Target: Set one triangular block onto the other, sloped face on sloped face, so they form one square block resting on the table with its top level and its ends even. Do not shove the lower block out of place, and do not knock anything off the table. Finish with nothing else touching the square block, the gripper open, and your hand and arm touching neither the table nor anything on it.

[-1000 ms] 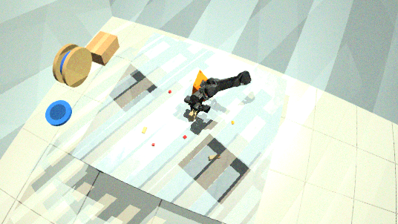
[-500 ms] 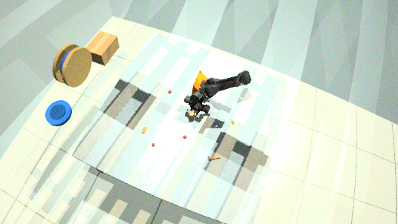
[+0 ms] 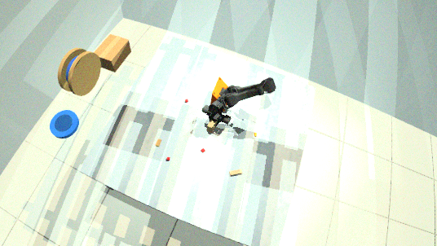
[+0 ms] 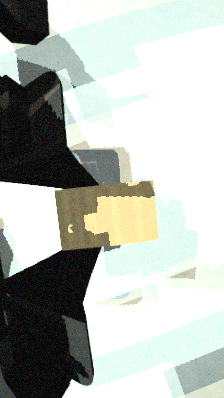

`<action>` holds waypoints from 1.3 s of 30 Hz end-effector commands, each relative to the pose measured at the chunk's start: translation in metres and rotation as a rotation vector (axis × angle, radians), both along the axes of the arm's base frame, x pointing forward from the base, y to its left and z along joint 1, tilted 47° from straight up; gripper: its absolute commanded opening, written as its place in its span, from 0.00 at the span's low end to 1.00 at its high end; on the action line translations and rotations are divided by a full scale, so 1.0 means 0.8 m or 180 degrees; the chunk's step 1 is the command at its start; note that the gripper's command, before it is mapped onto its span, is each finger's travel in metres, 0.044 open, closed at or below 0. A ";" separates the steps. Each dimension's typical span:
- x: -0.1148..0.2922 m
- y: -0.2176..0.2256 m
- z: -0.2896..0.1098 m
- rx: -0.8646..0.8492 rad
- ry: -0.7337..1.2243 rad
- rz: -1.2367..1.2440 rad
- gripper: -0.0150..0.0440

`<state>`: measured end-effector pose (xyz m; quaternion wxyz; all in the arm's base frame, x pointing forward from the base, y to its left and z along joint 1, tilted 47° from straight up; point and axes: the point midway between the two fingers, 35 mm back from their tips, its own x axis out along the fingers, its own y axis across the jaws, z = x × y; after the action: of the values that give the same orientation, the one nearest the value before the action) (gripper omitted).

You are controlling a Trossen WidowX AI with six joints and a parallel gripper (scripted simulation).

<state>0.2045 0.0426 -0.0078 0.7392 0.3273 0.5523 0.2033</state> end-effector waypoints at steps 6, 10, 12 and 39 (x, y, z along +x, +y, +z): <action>0.000 0.001 -0.002 -0.0012 0.0013 -0.0012 0.25; 0.000 0.001 -0.001 0.0000 0.0000 0.0000 0.25; 0.000 0.001 -0.001 -0.0003 0.0004 -0.0002 0.25; 0.000 0.001 -0.001 0.0001 0.0003 -0.0001 1.00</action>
<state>0.2048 0.0433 -0.0085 0.7392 0.3275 0.5524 0.2030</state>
